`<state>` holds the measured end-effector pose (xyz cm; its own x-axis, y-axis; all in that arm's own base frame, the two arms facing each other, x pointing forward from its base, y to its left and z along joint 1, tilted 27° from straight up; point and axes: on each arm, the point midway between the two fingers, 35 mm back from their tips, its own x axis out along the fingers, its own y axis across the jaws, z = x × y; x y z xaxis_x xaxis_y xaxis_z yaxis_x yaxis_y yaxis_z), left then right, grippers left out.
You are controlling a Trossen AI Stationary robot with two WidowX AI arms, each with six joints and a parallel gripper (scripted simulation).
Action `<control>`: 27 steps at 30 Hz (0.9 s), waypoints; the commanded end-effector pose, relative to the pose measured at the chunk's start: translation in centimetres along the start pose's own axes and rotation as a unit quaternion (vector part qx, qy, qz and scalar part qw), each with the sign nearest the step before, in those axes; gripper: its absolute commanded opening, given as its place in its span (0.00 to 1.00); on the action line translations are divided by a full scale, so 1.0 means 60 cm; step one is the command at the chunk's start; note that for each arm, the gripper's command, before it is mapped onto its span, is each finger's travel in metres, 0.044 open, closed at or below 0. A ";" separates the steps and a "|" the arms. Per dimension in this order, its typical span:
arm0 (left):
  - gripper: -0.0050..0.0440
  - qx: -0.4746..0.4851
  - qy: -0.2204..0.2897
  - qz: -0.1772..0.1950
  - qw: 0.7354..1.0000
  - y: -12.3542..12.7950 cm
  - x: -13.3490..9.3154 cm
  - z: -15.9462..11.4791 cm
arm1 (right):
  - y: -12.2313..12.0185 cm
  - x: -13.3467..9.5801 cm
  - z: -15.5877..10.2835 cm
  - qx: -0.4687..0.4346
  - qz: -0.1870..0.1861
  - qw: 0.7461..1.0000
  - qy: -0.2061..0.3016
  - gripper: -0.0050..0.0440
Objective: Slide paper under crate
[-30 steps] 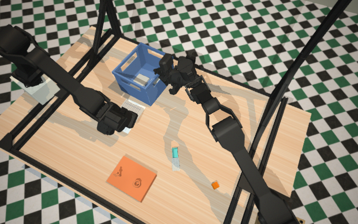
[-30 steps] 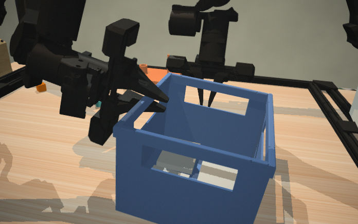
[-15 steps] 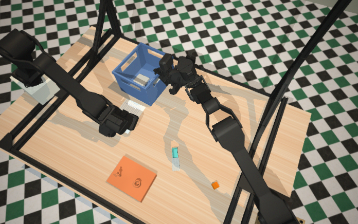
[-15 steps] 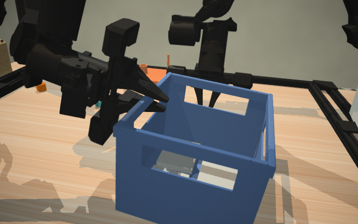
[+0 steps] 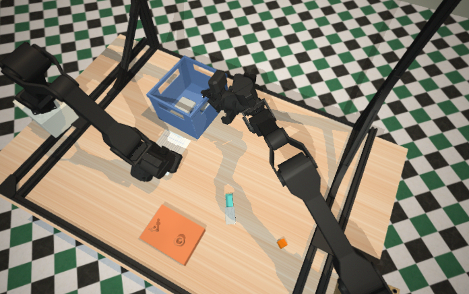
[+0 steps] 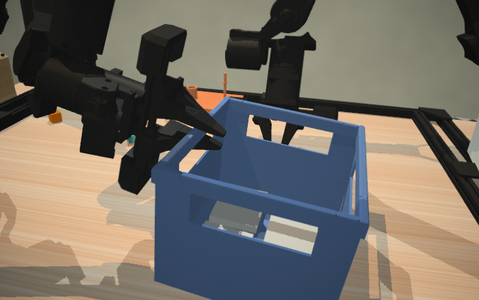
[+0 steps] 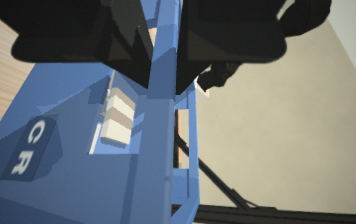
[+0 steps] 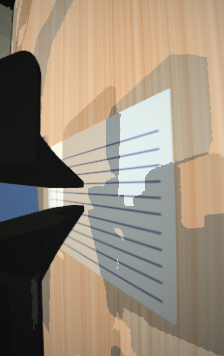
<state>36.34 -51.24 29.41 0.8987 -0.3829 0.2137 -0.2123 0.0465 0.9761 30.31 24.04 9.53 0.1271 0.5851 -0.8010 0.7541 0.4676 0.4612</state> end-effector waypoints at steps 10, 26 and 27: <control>0.10 -0.028 -0.005 0.039 0.999 0.082 -0.011 0.004 | -0.002 0.014 0.007 0.001 -0.003 1.000 0.002 0.22; 0.10 -0.028 -0.005 0.039 0.999 0.082 -0.011 0.004 | -0.003 0.023 0.012 0.001 -0.003 1.000 0.002 0.22; 0.10 -0.028 -0.005 0.039 0.999 0.082 -0.011 0.004 | -0.003 0.023 0.012 0.001 -0.003 1.000 0.002 0.22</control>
<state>36.34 -51.23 29.45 0.8987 -0.3827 0.2141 -0.2125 0.0471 0.9760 30.71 24.33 8.83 0.1250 0.5936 -0.7950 0.7522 0.4658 0.4660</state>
